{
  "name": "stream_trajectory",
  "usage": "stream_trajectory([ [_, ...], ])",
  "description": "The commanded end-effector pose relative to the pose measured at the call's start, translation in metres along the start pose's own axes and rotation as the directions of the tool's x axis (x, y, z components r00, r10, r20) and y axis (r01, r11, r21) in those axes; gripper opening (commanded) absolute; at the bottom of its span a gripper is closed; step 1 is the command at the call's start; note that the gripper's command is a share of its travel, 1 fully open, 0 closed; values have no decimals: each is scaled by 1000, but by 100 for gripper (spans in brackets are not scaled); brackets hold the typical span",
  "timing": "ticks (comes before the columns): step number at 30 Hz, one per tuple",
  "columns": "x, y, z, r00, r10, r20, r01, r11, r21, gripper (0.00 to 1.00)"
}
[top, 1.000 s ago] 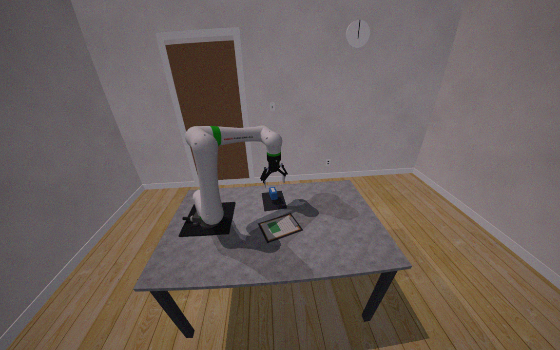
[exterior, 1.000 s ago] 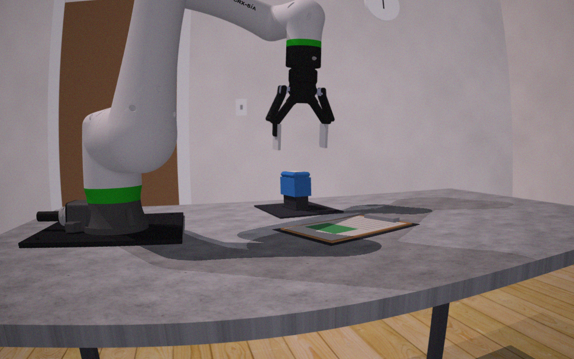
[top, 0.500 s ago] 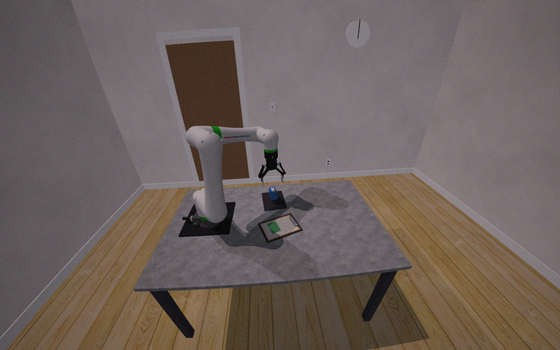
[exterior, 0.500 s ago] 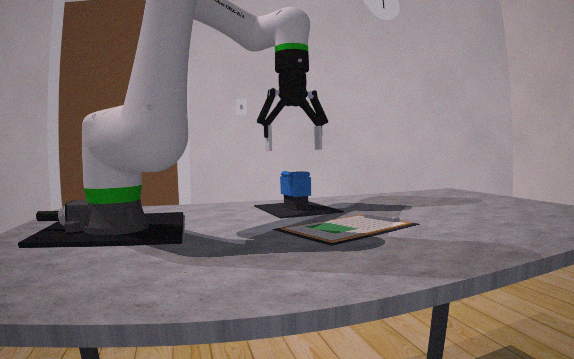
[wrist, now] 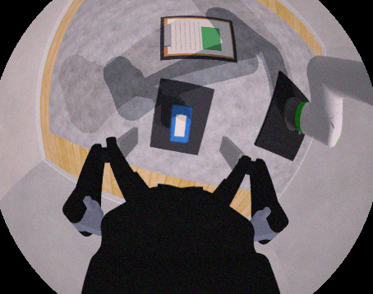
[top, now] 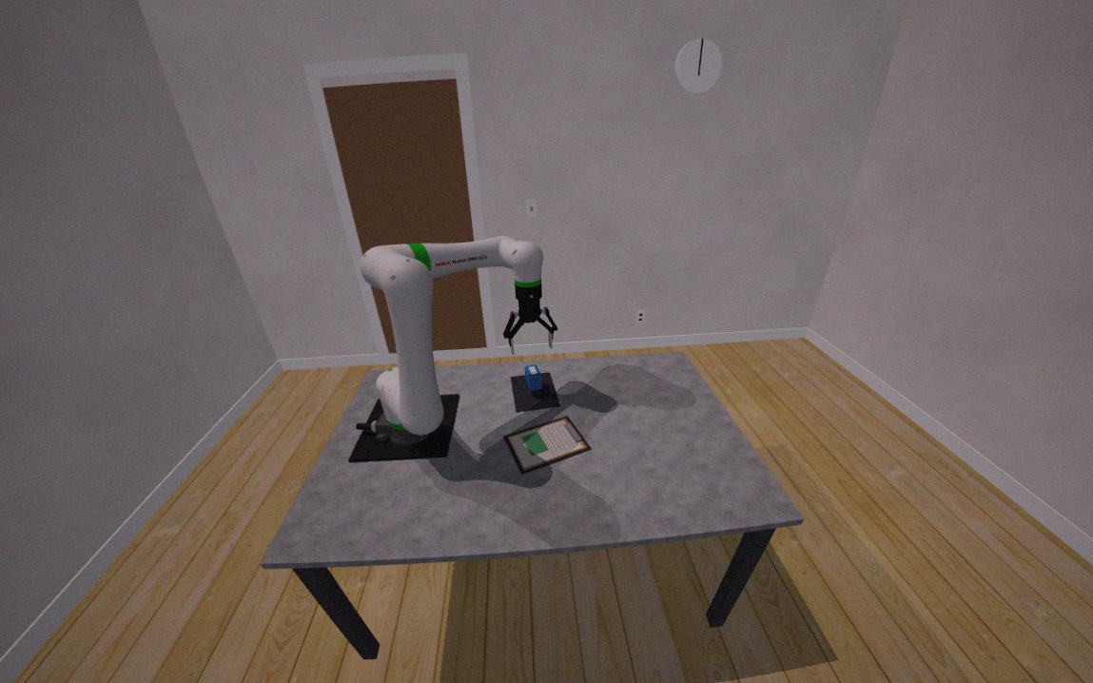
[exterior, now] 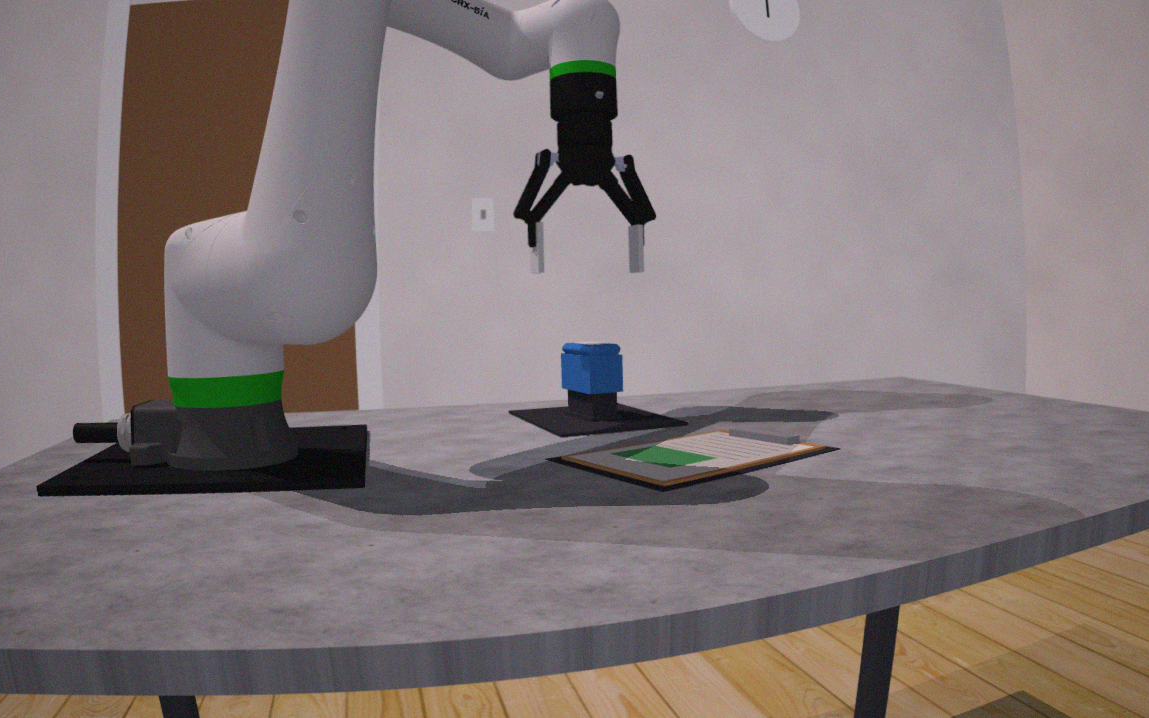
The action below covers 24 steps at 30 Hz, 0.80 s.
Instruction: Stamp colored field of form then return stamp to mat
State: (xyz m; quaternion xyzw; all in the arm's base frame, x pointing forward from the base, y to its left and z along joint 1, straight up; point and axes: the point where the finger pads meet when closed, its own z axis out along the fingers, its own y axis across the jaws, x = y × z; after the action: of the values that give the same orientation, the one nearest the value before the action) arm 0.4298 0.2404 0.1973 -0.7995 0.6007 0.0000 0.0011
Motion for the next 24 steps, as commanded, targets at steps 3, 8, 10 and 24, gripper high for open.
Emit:
stream_trajectory([
  [3, 0, 0, -12, 1000, 0, 0, 0, 1000, 0, 100],
  [8, 26, -7, -12, 991, 135, 0, -135, 991, 0, 100],
  [10, 71, -15, -12, 940, 341, 0, -341, 940, 0, 100],
  [24, 265, 4, -12, 441, 898, 0, -898, 441, 0, 100],
])
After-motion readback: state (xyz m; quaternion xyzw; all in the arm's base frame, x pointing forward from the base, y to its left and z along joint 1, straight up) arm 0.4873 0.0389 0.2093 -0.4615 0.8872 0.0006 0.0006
